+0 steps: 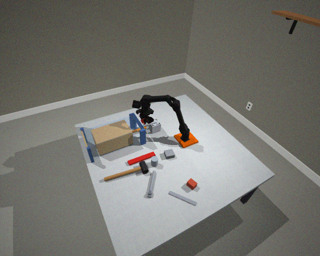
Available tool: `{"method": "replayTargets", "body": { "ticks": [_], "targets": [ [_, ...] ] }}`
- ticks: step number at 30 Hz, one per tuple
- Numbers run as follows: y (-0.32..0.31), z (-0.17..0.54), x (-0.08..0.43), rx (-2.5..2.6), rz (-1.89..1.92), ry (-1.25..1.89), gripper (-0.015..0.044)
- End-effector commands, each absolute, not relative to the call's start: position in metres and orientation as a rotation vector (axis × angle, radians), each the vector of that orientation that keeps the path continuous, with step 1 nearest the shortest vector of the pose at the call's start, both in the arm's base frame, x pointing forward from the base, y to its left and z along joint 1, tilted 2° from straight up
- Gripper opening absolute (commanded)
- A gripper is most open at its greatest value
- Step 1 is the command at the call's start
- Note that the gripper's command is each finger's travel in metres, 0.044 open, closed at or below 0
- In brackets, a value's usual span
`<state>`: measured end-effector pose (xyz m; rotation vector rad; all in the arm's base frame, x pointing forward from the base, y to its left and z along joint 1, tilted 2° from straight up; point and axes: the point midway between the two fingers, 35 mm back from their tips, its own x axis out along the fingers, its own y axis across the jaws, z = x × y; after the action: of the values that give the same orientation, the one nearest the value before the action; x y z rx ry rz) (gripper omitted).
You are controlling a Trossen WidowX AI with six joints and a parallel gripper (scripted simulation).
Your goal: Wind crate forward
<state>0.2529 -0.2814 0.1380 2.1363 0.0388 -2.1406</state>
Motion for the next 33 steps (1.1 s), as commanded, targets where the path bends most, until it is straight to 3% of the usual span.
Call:
{"method": "replayTargets", "body": {
  "ticks": [1,33],
  "targets": [
    [-0.266,0.134,0.254,2.142,-2.161,0.080,0.0000],
    [-0.223,0.132,0.243,2.143,-2.163,0.084,0.0000]
  ]
}}
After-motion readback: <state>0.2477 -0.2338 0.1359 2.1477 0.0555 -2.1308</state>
